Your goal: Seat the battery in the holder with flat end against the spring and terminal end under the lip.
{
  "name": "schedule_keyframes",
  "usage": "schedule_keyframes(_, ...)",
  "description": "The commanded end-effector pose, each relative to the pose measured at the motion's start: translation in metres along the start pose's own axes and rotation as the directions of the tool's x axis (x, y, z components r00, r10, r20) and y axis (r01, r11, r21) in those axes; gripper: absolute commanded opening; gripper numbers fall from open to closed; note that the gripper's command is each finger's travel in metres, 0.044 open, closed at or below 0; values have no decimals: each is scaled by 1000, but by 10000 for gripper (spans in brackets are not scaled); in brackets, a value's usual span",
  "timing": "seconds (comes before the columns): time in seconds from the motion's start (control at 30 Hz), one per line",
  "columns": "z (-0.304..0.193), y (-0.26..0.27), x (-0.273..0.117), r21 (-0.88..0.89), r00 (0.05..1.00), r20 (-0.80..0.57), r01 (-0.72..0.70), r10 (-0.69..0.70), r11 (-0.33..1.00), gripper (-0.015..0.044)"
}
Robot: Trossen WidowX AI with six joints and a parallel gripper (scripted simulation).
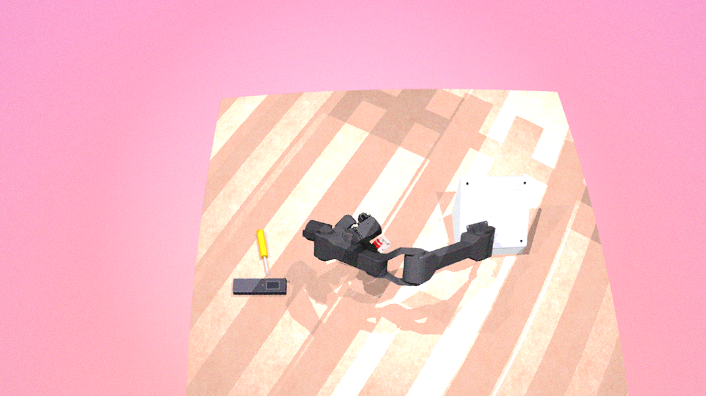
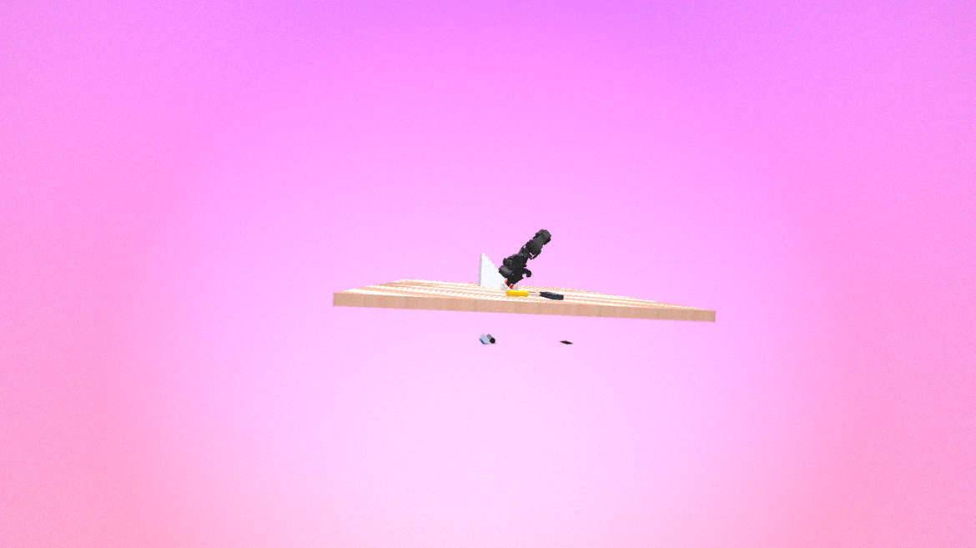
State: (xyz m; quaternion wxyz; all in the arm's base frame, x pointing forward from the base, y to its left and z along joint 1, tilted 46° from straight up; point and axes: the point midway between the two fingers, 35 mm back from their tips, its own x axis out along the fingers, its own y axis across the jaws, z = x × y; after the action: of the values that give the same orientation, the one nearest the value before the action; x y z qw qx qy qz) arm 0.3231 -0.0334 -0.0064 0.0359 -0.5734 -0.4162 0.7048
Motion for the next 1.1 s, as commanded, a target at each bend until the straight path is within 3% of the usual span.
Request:
schedule_keyframes(0.0,-5,1,-3,-8,1000,-27,-4,4,1000,75)
schedule_keyframes(1.07,-3,5,5,-9,984,-176,1,-2,1000,75)
